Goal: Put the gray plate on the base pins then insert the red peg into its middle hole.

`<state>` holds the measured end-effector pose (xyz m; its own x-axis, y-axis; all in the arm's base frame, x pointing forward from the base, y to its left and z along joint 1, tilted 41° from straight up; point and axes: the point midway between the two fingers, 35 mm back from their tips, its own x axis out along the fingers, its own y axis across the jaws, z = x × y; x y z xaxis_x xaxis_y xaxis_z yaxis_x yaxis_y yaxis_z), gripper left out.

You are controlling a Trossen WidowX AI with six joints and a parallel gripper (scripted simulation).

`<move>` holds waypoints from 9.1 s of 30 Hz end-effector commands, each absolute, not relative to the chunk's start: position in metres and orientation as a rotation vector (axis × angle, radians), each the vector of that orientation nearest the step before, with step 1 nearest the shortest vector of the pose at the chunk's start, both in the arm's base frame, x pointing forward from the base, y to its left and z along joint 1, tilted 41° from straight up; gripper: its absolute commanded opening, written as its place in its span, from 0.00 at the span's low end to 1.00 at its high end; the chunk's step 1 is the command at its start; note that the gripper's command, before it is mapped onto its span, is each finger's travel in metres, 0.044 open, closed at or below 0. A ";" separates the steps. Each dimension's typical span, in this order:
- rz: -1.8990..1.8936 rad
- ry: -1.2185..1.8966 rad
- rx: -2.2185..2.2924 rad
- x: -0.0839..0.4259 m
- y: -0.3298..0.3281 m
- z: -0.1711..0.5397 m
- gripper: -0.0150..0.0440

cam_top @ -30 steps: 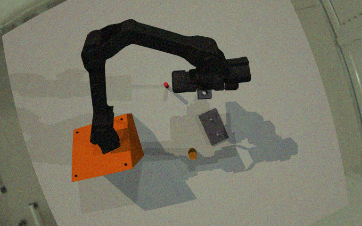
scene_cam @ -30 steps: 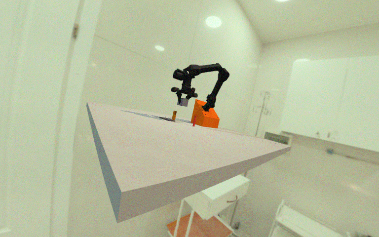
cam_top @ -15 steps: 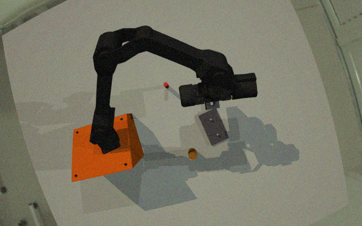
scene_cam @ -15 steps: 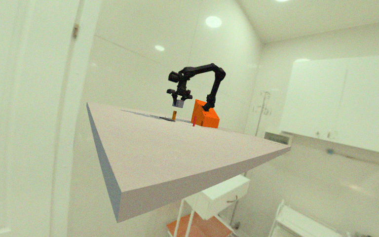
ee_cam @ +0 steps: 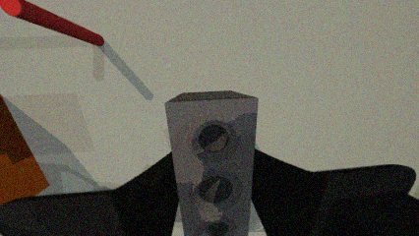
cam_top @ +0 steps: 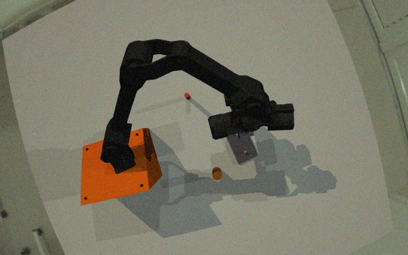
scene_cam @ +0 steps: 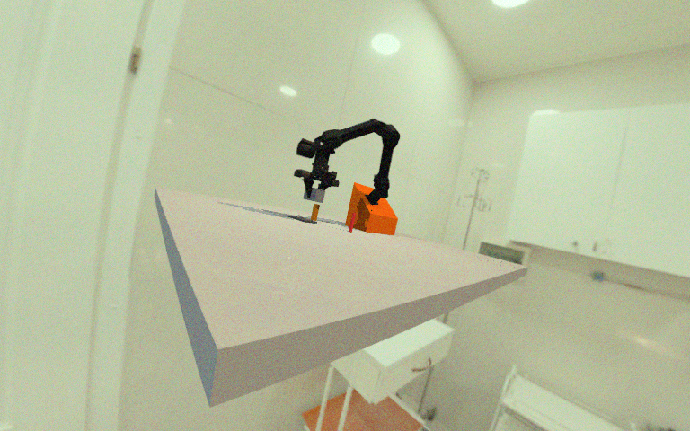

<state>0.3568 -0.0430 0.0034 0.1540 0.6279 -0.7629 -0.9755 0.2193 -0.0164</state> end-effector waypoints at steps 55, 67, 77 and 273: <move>1.325 0.615 -0.738 0.342 -0.067 -0.078 0.25; 1.325 0.615 -0.737 0.344 -0.058 -0.088 0.25; 1.325 0.614 -0.736 0.347 -0.048 -0.100 0.25; -0.390 1.572 1.517 0.251 0.107 0.031 0.25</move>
<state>0.2520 0.1091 0.0307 0.1474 0.6400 -0.7541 0.9142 0.2028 0.3508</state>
